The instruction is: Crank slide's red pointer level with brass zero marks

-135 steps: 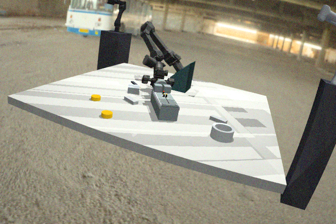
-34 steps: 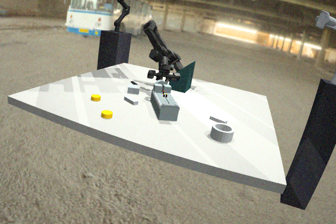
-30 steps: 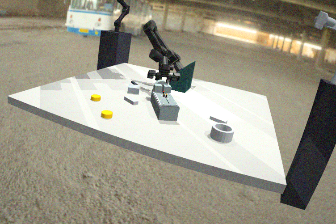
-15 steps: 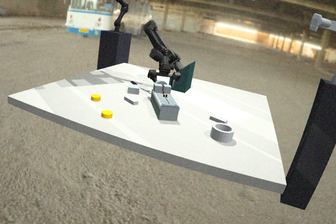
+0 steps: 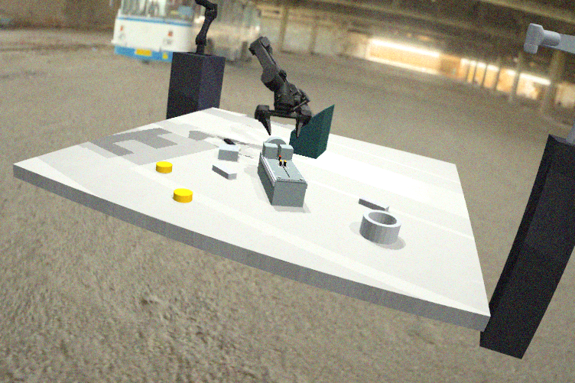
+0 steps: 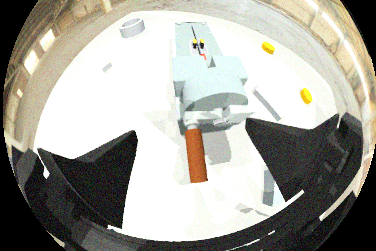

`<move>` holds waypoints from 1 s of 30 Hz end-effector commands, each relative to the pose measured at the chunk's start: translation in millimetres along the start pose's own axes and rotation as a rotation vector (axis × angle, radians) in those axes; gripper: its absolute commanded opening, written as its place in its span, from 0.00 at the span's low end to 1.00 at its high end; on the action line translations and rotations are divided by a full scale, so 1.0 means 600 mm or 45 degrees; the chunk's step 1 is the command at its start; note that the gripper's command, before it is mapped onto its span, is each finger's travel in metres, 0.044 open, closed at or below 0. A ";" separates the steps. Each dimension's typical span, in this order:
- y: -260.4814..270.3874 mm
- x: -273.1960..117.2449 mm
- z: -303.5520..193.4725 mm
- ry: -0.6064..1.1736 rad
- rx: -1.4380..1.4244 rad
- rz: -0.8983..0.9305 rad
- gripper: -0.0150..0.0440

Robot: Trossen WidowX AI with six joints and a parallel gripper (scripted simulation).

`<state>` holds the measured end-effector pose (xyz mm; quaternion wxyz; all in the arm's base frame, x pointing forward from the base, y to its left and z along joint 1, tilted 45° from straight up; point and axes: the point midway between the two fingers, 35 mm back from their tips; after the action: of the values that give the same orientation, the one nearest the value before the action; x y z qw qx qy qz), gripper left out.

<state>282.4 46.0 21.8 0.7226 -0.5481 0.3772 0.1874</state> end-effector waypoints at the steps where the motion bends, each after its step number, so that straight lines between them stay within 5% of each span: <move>1: -0.008 -0.021 0.026 -0.005 0.007 -0.003 1.00; 11: -0.019 -0.090 0.089 -0.011 0.002 -0.002 1.00; 30: -0.067 -0.012 0.183 0.092 0.197 -0.113 1.00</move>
<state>330.0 129.4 71.2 0.7506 -0.5202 0.3886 0.1227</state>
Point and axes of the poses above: the point midway between the two fingers, 35 mm back from their tips, its own x axis out along the fingers, its own y axis across the jaws, z = x × y, and after that the axes turned 12 degrees about -x, right-handed
